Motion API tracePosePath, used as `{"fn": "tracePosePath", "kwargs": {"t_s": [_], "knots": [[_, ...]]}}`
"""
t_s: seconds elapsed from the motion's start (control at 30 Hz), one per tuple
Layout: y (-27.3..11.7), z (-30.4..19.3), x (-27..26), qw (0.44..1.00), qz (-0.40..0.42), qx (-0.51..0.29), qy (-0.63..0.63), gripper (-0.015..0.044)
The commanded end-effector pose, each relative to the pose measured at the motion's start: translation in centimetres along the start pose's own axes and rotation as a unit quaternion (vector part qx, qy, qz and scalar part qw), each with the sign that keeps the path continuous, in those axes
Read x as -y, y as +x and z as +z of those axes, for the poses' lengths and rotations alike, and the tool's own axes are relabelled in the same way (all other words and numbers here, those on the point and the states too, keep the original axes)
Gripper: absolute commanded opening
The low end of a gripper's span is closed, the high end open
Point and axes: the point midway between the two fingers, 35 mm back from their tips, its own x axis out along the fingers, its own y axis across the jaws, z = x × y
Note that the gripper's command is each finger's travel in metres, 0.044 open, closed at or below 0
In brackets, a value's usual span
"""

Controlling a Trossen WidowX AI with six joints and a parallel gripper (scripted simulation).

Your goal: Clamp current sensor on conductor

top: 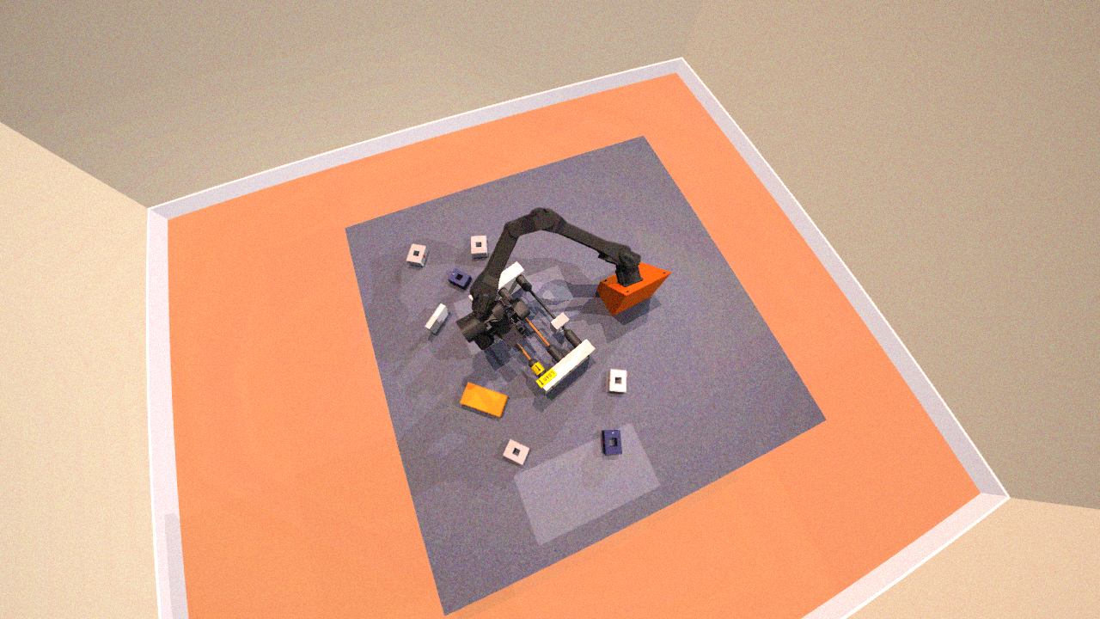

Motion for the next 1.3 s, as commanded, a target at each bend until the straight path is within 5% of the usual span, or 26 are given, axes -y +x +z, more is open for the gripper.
{"fn": "tracePosePath", "kwargs": {"t_s": [0.0,0.3,0.67,1.27], "knots": [[-0.13,0.03,0.03,1.0,-0.001,0.0,0.0,0.0347],[-0.13,0.03,0.03,1.0,-0.001,0.0,0.0,0.0287],[-0.13,0.03,0.03,1.0,-0.001,0.0,0.0,0.0],[-0.13,0.03,0.03,1.0,-0.001,0.0,0.0,0.0]]}}
